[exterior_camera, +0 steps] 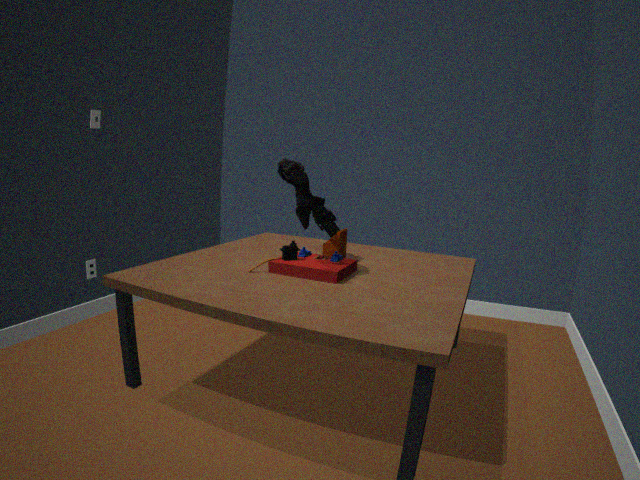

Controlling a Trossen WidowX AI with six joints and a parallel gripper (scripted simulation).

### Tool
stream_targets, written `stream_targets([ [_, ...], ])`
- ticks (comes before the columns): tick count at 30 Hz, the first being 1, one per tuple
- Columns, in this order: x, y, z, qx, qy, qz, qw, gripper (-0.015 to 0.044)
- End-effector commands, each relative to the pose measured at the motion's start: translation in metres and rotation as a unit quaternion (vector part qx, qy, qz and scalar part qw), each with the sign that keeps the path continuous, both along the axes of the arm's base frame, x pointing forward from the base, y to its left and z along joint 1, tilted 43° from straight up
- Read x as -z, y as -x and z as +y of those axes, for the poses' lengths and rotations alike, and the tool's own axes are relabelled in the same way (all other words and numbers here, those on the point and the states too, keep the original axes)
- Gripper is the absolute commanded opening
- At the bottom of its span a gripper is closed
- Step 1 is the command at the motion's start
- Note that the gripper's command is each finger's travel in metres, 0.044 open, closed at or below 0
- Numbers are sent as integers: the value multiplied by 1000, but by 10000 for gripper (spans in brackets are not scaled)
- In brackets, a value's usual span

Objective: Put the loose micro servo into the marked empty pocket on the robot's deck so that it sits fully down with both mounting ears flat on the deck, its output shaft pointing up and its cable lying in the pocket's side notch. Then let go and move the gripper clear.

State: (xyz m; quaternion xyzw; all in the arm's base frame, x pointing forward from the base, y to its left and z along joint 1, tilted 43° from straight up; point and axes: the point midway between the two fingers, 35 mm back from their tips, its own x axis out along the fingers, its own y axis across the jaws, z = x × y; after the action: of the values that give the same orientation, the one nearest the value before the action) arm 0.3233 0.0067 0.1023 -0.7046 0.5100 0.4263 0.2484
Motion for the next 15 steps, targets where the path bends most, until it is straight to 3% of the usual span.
stream_targets([
  [1, -6, 0, -25, -16, 35, 38, 999, 440],
  [10, -19, 13, -87, -55, 104, 156, 981, 440],
  [15, -19, 15, -92, -57, 108, 165, 979, 440],
])
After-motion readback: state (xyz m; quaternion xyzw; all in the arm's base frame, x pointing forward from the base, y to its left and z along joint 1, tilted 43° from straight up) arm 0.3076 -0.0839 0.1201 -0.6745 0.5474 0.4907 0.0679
